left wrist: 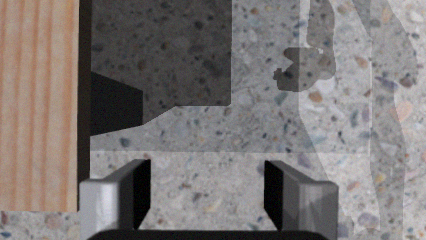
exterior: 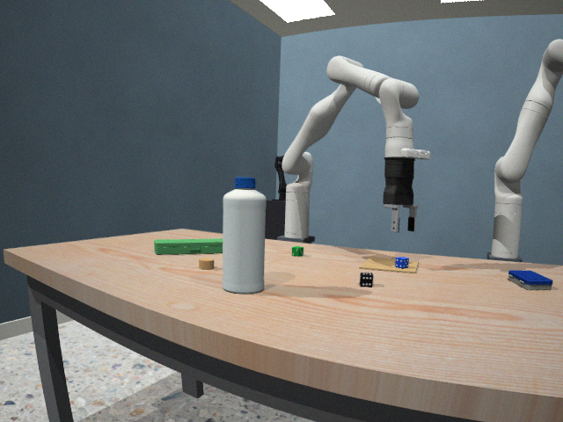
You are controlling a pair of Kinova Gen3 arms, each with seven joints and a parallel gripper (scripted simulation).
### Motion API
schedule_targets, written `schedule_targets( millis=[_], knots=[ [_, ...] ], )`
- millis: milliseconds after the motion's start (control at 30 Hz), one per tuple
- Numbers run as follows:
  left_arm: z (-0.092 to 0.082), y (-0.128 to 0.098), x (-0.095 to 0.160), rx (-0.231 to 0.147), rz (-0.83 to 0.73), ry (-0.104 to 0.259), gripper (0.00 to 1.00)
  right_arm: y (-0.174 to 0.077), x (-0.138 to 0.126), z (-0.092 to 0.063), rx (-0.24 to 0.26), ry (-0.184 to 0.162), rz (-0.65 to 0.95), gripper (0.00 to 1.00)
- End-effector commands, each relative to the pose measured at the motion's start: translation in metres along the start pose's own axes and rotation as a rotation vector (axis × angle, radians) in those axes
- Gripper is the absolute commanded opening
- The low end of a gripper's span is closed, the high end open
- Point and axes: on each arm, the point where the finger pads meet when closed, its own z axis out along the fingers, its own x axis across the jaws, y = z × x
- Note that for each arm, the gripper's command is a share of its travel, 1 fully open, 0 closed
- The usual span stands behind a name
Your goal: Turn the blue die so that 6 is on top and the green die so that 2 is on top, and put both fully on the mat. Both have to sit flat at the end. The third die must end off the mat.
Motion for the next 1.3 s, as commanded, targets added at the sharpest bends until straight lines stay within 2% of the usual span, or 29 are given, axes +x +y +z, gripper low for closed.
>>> schedule_targets(
  millis=[0,667,1267],
  knots=[
    [0.000,-0.001,-0.002,0.006,0.002,-0.007,1.00,0.000,0.001,-0.003,0.001,0.002,-0.008,1.00],
    [0.000,-0.001,-0.002,0.006,0.002,-0.007,1.00,0.014,0.022,-0.001,-0.005,-0.002,-0.152,1.00],
    [0.000,-0.001,-0.002,0.006,0.002,-0.007,1.00,0.052,0.064,0.005,-0.013,-0.014,-0.508,1.00]
  ],
)
